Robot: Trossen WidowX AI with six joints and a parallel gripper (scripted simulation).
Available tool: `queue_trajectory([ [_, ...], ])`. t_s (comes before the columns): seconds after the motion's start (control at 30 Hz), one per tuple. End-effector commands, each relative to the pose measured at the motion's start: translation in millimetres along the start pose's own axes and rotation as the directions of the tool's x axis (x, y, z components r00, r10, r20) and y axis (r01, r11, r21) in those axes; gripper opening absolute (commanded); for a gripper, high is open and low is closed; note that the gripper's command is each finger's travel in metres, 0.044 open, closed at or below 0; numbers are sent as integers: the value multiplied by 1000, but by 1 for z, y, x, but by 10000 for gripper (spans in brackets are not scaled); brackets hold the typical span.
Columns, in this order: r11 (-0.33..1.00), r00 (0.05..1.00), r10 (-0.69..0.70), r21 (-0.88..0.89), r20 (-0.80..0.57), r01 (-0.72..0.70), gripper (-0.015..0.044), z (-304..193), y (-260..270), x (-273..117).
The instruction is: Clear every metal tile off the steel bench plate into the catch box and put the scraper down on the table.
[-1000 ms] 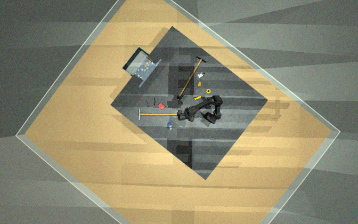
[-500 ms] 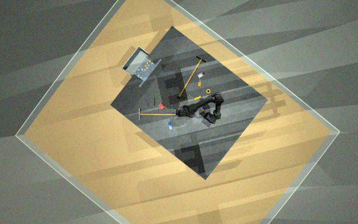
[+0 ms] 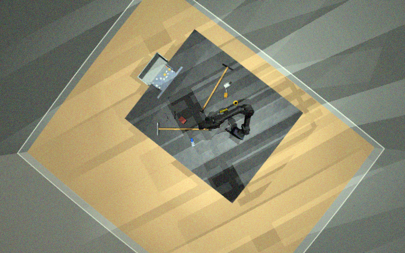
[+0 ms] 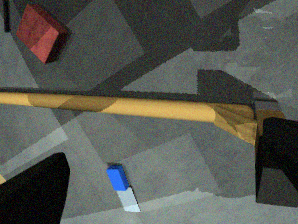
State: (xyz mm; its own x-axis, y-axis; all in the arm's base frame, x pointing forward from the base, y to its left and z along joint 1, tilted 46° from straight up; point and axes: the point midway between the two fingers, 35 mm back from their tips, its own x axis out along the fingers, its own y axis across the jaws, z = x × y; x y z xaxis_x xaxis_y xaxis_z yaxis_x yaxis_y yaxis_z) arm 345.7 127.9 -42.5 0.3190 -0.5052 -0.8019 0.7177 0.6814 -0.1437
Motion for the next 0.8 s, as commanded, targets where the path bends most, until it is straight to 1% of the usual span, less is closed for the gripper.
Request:
queue_trajectory([
  [0.0, 997, 1000, 18, -72, 21, -17, 440, 9, 1, 1],
  [0.37, 967, 996, 58, -251, 68, -39, 440, 32, 4, 2],
  [0.77, 900, 988, 91, -435, 126, -28, 440, 57, 5, 3],
])
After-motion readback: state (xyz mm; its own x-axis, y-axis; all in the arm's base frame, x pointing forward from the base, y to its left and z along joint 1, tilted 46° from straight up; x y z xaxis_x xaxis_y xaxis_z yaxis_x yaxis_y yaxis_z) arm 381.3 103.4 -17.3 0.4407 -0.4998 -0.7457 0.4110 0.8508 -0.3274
